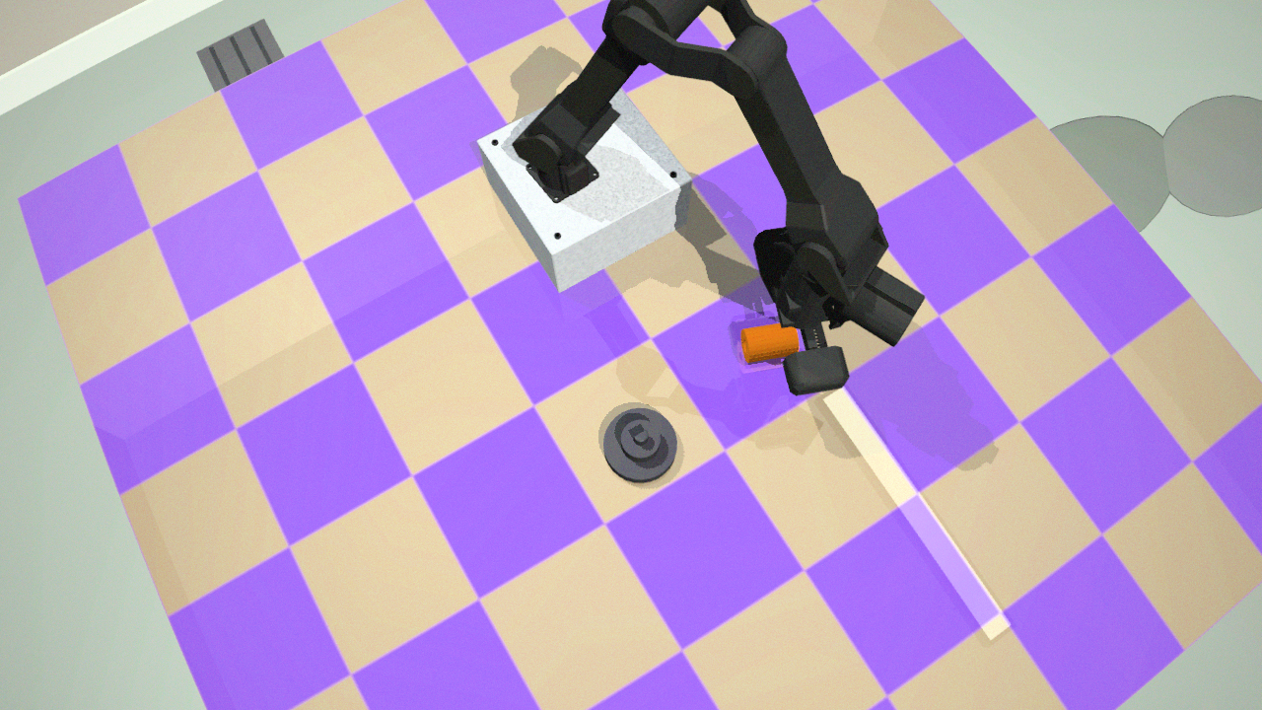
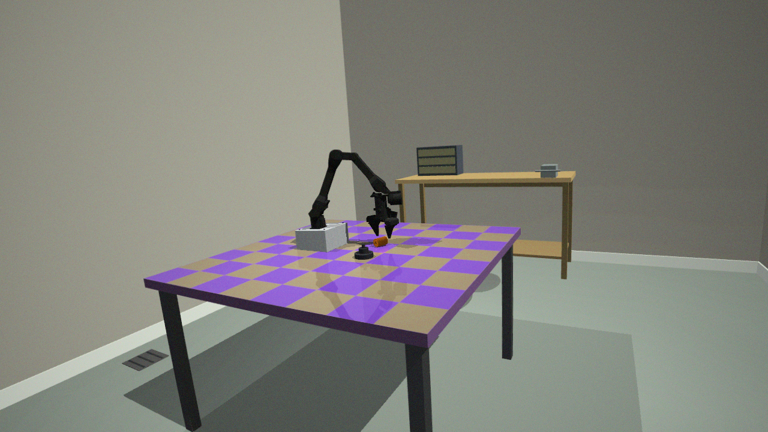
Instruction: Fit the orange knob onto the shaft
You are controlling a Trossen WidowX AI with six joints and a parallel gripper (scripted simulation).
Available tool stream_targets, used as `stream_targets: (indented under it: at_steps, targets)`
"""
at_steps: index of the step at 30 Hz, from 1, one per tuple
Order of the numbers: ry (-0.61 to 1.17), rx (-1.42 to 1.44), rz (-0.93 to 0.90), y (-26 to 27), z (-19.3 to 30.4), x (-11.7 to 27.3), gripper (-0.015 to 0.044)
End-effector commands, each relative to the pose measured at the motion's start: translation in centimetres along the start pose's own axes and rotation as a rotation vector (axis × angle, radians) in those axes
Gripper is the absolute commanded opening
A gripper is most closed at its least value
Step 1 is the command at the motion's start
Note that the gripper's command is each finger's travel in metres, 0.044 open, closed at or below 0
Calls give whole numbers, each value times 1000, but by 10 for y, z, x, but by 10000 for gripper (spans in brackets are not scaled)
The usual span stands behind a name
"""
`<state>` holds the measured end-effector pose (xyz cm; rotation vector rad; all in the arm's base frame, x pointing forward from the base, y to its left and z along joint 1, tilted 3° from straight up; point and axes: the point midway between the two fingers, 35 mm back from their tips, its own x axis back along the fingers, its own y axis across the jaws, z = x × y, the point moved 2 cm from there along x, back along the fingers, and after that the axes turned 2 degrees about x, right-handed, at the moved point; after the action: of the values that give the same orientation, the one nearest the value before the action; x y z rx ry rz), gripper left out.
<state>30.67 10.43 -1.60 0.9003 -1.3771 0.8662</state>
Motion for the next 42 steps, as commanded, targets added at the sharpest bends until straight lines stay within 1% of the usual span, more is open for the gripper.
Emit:
stream_targets:
  at_steps: [1,15,22,23,31,40,42]
  targets:
    - [3,2,-10,2,1,-9,440]
    - [3,2,-10,3,2,-29,440]
    - [3,2,-10,3,2,-29,256]
    - [3,2,-10,3,2,-29,240]
    - [3,2,-10,3,2,-29,240]
    - [3,2,-10,3,2,-29,180]
    - [3,2,-10,3,2,-29,180]
